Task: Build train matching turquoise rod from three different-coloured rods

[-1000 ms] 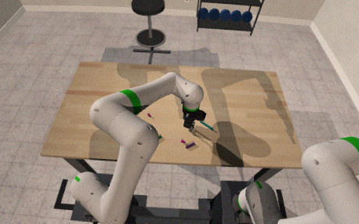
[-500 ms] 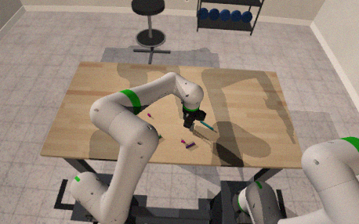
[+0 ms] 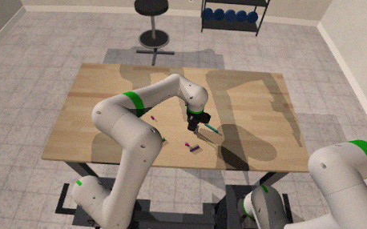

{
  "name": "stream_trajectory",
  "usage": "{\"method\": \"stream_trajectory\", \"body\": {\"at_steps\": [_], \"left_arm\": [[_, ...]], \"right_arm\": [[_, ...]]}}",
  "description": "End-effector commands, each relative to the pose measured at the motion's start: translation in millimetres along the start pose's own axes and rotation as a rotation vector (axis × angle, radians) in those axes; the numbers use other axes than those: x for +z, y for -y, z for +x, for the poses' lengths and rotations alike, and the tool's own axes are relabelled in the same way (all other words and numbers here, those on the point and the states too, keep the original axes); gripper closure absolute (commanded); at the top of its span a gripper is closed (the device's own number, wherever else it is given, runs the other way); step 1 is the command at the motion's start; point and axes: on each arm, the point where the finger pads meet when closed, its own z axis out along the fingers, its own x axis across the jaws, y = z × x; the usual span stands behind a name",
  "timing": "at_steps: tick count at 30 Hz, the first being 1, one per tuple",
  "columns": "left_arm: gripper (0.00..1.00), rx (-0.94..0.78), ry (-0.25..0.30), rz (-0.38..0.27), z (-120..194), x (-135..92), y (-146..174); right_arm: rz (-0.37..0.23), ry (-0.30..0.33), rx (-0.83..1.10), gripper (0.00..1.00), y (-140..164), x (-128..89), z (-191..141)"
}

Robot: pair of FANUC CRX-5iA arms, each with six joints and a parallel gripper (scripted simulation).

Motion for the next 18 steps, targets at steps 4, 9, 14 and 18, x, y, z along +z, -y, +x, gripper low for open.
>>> {"method": "stream_trajectory", "body": {"at_steps": [4, 9, 14, 18], "left_arm": [[0.76, 0.000, 0.002, 0.001, -0.6, -1.2, 0.3], [0.76, 0.000, 0.002, 0.001, -0.6, -4.9, 0.3], [0.76, 0.000, 0.002, 0.001, -0.5, -17.0, 0.3], [0.76, 0.000, 0.002, 0.001, -0.5, -44.4, 0.3]], "right_arm": [[-0.002, 0.000, 0.000, 0.00, -0.3, -0.9, -0.2], [-0.002, 0.000, 0.000, 0.00, -0.3, -0.9, -0.2], [-0.002, 0.000, 0.000, 0.00, -0.3, -0.9, -0.2], [-0.002, 0.000, 0.000, 0.00, -0.3, -0.9, -0.2]]}}
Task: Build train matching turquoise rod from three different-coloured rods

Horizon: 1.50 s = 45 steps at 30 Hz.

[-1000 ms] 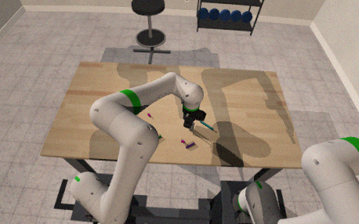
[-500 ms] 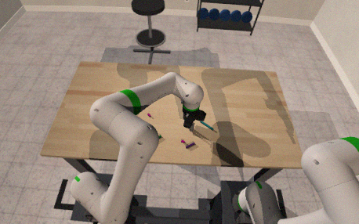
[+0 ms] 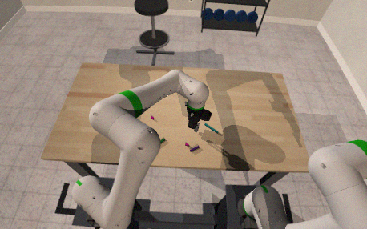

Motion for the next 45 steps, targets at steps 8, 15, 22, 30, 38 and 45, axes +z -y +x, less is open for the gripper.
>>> {"method": "stream_trajectory", "body": {"at_steps": [8, 15, 22, 30, 38, 45], "left_arm": [[0.76, 0.000, 0.001, 0.001, -0.5, -66.6, 0.3], [0.76, 0.000, 0.001, 0.001, -0.5, -72.8, 0.3], [0.76, 0.000, 0.001, 0.001, -0.2, -73.0, -0.7], [0.76, -0.017, 0.001, 0.001, 24.6, -80.9, -80.6], [0.76, -0.034, 0.001, 0.001, 63.7, -81.5, -150.5], [0.76, -0.048, 0.001, 0.000, 103.6, -76.2, -197.9]], "right_arm": [[-0.002, 0.000, 0.000, 0.00, -0.3, -0.9, -0.2], [-0.002, 0.000, 0.000, 0.00, -0.3, -0.9, -0.2], [-0.002, 0.000, 0.000, 0.00, -0.3, -0.9, -0.2], [-0.002, 0.000, 0.000, 0.00, -0.3, -0.9, -0.2], [-0.002, 0.000, 0.000, 0.00, -0.3, -0.9, -0.2], [-0.002, 0.000, 0.000, 0.00, -0.3, -0.9, -0.2]]}}
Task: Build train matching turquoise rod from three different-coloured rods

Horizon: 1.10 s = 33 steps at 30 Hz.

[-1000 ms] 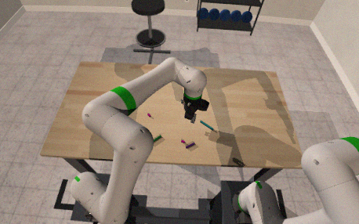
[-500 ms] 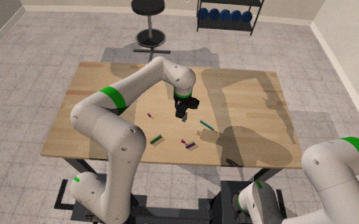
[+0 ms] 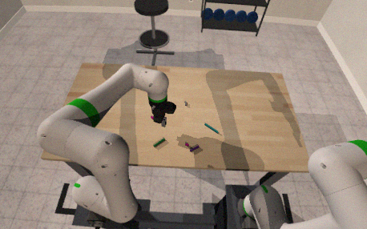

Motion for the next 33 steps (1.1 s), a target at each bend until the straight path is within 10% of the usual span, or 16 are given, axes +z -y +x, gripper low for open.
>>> {"method": "stream_trajectory", "body": {"at_steps": [1, 33], "left_arm": [[0.76, -0.008, 0.007, 0.006, 25.8, 2.2, -32.4], [0.76, -0.011, 0.007, 0.006, 34.5, 35.1, -41.2]], "right_arm": [[-0.002, 0.000, 0.000, 0.00, -0.3, -0.9, -0.2], [-0.002, 0.000, 0.000, 0.00, -0.3, -0.9, -0.2]]}}
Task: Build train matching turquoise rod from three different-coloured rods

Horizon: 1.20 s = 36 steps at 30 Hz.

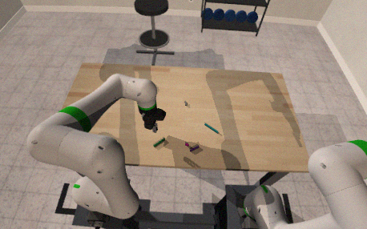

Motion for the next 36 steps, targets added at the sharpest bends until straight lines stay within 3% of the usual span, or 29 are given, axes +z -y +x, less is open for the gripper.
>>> {"method": "stream_trajectory", "body": {"at_steps": [1, 15, 36], "left_arm": [[0.76, 0.000, 0.003, 0.001, -1.1, 4.4, 0.2], [0.76, 0.000, 0.003, 0.001, -1.4, 54.1, 0.1], [0.76, 0.000, 0.003, 0.001, -1.5, 57.1, 0.0]], "right_arm": [[-0.002, 0.000, 0.000, 0.00, -0.3, -0.9, -0.2], [-0.002, 0.000, 0.000, 0.00, -0.3, -0.9, -0.2], [-0.002, 0.000, 0.000, 0.00, -0.3, -0.9, -0.2]]}}
